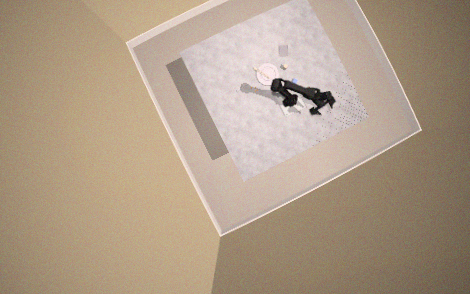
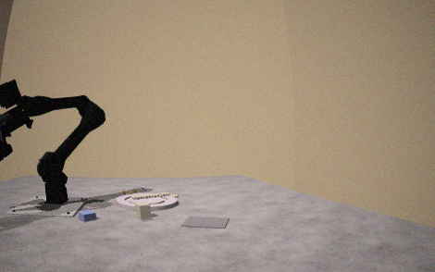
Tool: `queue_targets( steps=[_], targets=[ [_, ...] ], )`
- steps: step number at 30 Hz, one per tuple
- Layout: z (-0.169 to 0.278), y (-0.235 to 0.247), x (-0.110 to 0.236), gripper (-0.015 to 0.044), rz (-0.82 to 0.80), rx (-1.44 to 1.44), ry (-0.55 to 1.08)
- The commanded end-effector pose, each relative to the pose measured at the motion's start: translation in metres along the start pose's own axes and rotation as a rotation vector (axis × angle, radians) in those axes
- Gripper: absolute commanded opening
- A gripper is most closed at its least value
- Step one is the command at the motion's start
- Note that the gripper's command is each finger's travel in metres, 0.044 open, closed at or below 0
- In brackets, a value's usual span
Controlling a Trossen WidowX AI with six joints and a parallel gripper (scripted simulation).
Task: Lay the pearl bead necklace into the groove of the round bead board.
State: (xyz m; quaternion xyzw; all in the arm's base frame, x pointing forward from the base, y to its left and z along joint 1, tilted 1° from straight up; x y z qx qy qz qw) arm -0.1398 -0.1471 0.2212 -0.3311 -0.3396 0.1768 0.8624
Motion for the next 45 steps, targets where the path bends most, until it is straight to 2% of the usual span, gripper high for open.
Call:
queue_targets(
  steps=[1,8,26,45],
  targets=[
    [-0.001,-0.001,0.000,0.0374,0.001,0.000,-0.003],
    [-0.022,-0.021,0.001,0.0200,0.027,-0.017,-0.128],
    [-0.094,-0.069,0.022,0.0200,0.032,-0.024,-0.484],
    [-0.178,-0.096,0.077,0.0200,-0.034,0.039,-0.802]
  ],
)
Point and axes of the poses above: the point midway between the two fingers, 35 mm back from their tips, its own x axis back along the fingers, its own y axis across the jaws, z = x × y, the point moved 6 cm from there along x, back along the fingers, and after that the axes turned 6 degrees about -x, right-handed, at the moved point
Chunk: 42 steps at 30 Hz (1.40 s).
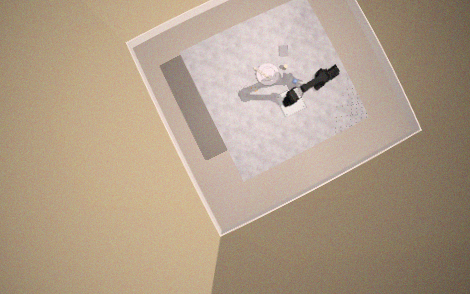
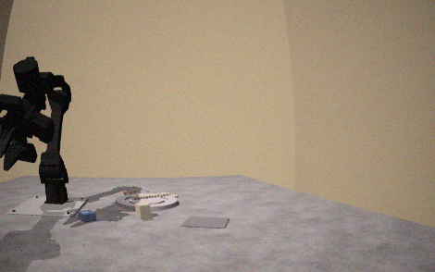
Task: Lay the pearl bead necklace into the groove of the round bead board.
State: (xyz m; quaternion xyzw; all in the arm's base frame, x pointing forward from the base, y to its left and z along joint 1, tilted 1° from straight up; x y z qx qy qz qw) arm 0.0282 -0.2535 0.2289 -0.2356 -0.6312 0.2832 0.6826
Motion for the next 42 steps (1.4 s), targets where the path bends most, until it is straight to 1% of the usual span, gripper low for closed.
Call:
queue_targets(
  steps=[1,5,23,30,35,42],
  targets=[
    [-0.025,-0.001,-0.003,0.0200,-0.035,0.019,-0.072],
    [-0.049,-0.001,-0.003,0.0200,-0.062,0.042,-0.137],
    [-0.146,0.016,0.014,0.0200,-0.218,0.096,-0.298],
    [-0.184,0.036,0.025,0.0200,-0.301,0.116,-0.349],
    [-0.202,0.045,0.031,0.0200,-0.338,0.129,-0.368],
    [-0.238,0.066,0.052,0.0200,-0.404,0.207,-0.425]
  ],
)
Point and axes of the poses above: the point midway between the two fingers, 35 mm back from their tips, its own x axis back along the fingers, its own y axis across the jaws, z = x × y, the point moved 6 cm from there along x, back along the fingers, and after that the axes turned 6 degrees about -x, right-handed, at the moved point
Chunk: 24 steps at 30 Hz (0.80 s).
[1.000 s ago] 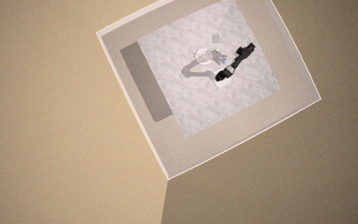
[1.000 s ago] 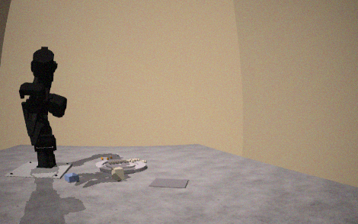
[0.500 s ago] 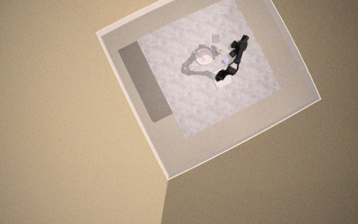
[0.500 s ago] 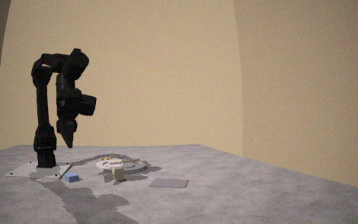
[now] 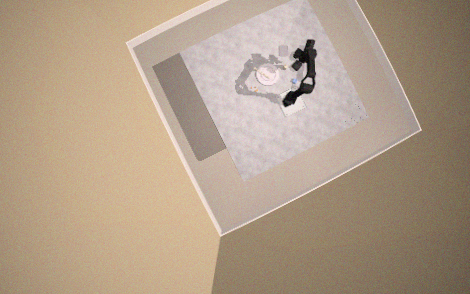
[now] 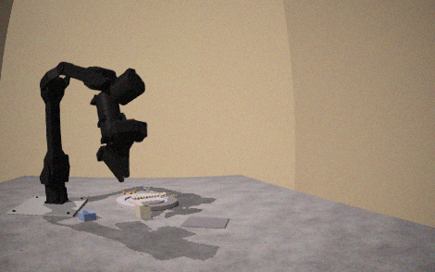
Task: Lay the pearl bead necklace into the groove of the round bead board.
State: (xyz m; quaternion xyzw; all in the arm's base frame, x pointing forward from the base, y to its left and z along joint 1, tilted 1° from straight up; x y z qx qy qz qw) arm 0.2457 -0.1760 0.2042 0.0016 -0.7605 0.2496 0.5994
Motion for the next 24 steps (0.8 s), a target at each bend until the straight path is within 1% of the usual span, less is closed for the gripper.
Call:
queue_targets(
  steps=[1,13,24],
  targets=[
    [-0.026,0.012,-0.004,0.0200,-0.056,0.040,-0.024],
    [-0.096,0.056,-0.007,0.0200,-0.176,0.105,-0.050],
    [-0.150,0.120,-0.006,0.0200,-0.296,0.162,-0.029]
  ],
)
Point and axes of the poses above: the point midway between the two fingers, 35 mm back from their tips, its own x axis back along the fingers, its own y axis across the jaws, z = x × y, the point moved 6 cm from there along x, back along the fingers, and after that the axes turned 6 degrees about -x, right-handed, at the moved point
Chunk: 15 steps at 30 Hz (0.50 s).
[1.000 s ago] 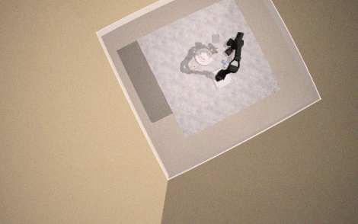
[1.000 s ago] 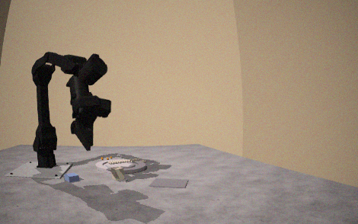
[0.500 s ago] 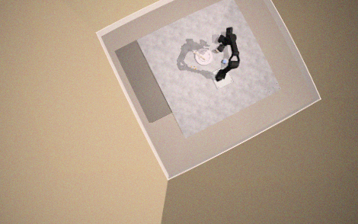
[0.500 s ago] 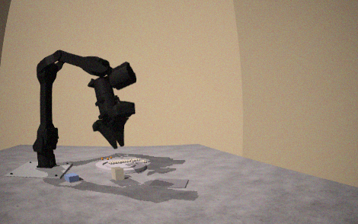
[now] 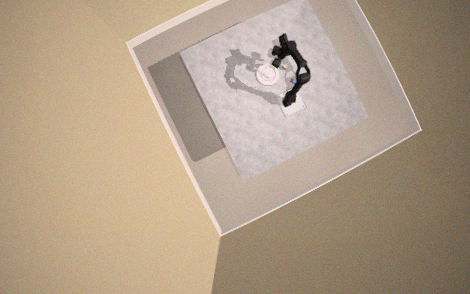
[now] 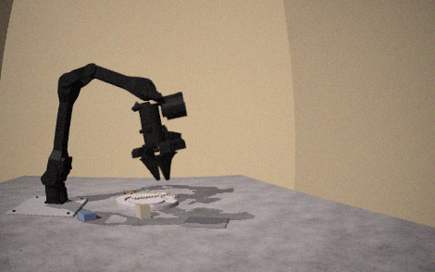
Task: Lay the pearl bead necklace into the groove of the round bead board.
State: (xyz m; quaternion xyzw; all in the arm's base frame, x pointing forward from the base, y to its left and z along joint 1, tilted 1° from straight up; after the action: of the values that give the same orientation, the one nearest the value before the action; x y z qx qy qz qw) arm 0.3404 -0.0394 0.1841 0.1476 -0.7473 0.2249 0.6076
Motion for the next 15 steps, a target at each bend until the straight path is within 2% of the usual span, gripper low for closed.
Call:
queue_targets(
  steps=[1,15],
  targets=[
    [-0.023,0.023,-0.008,0.0200,-0.048,0.018,0.019],
    [-0.088,0.113,-0.026,0.0200,-0.129,0.073,0.106]
  ],
)
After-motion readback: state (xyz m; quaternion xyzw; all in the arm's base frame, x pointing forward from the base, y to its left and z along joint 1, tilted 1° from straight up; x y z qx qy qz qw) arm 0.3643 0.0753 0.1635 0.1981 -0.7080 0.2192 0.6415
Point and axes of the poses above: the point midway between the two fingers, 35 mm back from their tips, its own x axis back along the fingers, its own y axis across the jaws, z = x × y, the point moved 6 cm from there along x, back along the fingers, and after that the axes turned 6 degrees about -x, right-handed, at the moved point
